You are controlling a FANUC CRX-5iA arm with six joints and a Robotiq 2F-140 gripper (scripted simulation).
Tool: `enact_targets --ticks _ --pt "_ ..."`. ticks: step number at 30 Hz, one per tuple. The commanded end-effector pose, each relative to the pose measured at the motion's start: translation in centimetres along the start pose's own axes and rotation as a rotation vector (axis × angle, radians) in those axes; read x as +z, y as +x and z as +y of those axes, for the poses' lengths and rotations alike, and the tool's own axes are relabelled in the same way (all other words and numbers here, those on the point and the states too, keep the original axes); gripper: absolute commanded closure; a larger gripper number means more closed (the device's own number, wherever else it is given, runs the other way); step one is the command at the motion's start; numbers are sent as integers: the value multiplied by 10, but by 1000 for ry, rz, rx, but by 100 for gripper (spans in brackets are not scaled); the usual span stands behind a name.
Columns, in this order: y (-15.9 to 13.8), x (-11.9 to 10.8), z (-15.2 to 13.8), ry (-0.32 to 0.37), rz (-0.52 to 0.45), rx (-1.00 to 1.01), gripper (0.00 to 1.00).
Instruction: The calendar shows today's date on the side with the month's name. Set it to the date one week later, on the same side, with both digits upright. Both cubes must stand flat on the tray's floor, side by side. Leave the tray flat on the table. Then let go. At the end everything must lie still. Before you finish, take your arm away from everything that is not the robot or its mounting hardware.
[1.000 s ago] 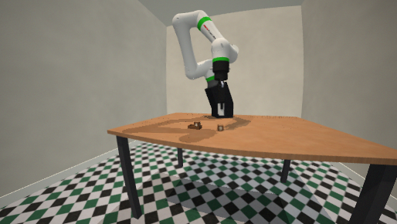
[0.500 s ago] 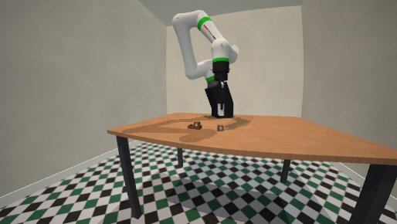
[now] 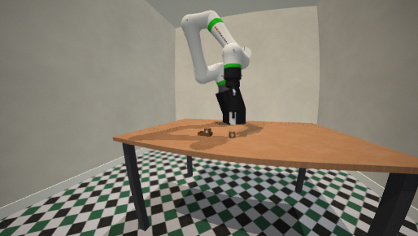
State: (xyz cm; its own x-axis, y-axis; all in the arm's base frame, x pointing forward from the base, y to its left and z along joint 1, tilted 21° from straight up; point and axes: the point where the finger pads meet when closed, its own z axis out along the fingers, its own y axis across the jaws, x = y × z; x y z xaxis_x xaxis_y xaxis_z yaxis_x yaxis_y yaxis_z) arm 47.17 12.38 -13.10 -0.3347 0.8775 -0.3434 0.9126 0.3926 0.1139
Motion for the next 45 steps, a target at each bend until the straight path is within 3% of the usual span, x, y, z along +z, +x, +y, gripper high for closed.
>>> enact_targets --ticks 1,23,45 --pt "0 5 0 -1 0 0 71" --pt "0 30 1 -1 0 0 71" --pt "0 34 1 -1 0 0 71"
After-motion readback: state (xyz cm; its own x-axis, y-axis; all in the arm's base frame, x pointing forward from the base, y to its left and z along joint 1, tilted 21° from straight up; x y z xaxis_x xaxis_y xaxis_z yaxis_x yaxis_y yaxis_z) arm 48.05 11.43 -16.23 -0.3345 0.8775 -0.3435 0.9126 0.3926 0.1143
